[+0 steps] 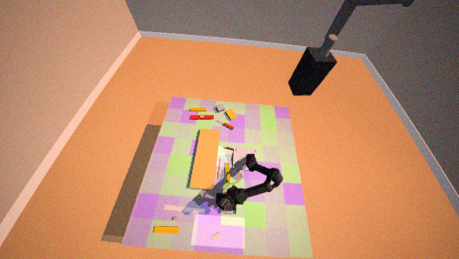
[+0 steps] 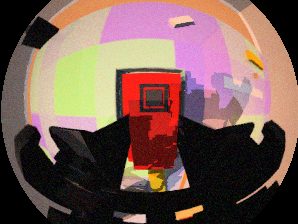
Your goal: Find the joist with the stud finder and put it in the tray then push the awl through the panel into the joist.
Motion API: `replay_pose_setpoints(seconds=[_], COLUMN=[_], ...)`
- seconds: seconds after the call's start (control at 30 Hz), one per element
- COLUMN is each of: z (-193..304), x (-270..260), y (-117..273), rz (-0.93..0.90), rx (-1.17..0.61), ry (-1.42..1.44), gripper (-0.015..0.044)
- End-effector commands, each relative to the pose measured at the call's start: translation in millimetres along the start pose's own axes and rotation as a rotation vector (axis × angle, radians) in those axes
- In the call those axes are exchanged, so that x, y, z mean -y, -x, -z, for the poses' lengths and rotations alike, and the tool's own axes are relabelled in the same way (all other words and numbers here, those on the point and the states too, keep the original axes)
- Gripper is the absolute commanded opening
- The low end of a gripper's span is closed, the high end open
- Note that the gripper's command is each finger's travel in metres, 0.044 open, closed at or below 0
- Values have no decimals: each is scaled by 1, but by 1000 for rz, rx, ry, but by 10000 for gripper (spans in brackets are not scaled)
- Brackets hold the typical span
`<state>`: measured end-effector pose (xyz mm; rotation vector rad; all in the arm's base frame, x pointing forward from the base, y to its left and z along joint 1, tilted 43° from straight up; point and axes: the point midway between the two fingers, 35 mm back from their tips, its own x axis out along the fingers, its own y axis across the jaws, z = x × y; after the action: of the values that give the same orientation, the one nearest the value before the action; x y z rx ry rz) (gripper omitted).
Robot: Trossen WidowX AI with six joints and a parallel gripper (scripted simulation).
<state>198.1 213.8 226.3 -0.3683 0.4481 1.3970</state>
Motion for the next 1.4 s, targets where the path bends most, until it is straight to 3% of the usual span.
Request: replay_pose_setpoints(seconds=[0.0,0.87,1.37], z=[3,10,5], x=[0,-3,0], y=[-6,-31,-17], rz=[1,1,0], rx=[-1,6,0], ry=[-10,-12,-2], gripper=[0,0,394])
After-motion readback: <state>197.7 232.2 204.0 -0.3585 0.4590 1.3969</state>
